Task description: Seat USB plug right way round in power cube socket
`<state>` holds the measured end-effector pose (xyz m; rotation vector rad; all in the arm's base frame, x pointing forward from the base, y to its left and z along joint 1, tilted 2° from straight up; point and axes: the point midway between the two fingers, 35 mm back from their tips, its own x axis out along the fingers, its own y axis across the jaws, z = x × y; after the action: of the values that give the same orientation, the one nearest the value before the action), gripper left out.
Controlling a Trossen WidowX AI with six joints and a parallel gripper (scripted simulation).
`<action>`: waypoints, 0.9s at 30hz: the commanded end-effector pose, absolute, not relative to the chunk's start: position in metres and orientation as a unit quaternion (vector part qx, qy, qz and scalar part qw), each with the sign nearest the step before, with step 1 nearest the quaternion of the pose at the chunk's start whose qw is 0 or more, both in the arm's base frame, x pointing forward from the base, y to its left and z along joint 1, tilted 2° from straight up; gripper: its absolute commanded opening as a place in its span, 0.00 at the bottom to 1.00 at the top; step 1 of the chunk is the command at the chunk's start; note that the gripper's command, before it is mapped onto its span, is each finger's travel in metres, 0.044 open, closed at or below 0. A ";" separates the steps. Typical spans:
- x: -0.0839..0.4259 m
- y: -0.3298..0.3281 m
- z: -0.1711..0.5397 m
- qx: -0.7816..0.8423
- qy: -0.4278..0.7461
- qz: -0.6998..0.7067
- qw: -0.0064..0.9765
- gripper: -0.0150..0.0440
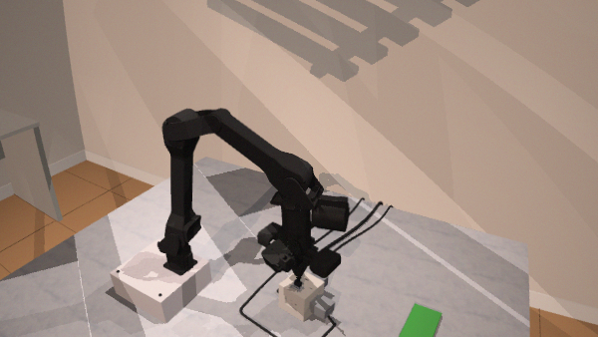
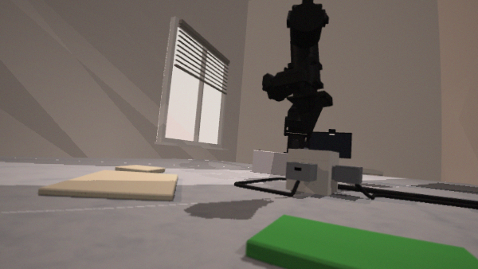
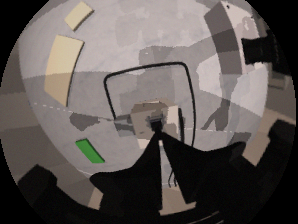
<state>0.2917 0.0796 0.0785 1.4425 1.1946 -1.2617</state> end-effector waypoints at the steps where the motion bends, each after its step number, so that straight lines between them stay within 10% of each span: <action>1: 0.291 0.080 0.076 0.575 0.480 -0.506 0.427 0.25; 27: 0.291 0.080 0.073 0.575 0.480 -0.506 0.427 0.25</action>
<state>0.2920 0.0797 0.0767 1.4448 1.1931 -1.2581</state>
